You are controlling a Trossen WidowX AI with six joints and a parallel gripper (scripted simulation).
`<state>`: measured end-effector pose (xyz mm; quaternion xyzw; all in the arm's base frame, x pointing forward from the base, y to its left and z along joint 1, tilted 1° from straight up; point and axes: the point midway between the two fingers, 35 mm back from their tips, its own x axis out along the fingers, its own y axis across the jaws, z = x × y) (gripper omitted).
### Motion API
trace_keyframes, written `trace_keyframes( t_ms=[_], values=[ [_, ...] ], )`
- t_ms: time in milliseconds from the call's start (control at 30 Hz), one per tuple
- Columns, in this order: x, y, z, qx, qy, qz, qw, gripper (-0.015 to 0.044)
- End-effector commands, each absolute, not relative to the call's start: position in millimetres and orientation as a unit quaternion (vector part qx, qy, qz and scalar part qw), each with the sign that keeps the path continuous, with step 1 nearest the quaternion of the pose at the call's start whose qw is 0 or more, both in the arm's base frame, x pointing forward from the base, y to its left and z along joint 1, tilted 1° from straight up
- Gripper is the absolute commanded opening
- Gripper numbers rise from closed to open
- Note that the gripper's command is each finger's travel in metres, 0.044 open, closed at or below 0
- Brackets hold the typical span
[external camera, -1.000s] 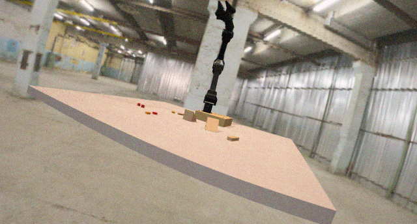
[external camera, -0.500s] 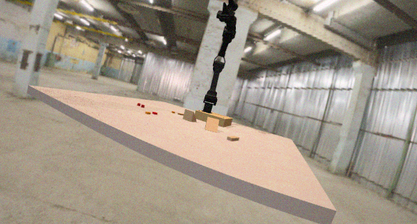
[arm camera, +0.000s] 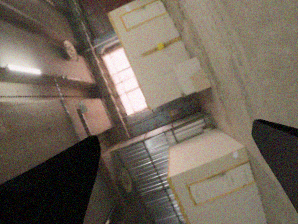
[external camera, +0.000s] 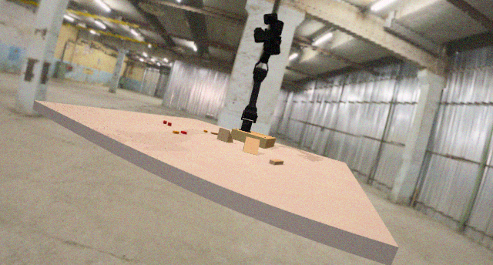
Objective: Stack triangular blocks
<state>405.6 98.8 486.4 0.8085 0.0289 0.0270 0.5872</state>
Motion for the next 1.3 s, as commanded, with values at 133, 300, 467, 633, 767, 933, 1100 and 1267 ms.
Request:
trace_keyframes(
  t_ms=[133, 300, 467, 633, 767, 933, 1100, 1267],
  values=[
    [432.1, 124.0, 345.5, 0.859, 0.169, -0.154, 0.457, 0.044],
    [424.3, 130.7, 263.9, 0.862, 0.213, -0.288, 0.36, 0.044],
    [397.8, 131.8, 184.7, 0.834, 0.22, -0.44, 0.248, 0.044],
    [356.1, 127.9, 119.6, 0.775, 0.183, -0.59, 0.136, 0.044],
    [331.8, 124.6, 94.3, 0.734, 0.149, -0.657, 0.086, 0.044],
    [331.8, 124.6, 94.3, 0.734, 0.149, -0.657, 0.086, 0.044],
    [331.8, 124.6, 94.0, 0.734, 0.149, -0.657, 0.086, 0.044],
    [333.0, 125.0, 87.0, 0.732, 0.148, -0.659, 0.09, 0.044]
  ],
)
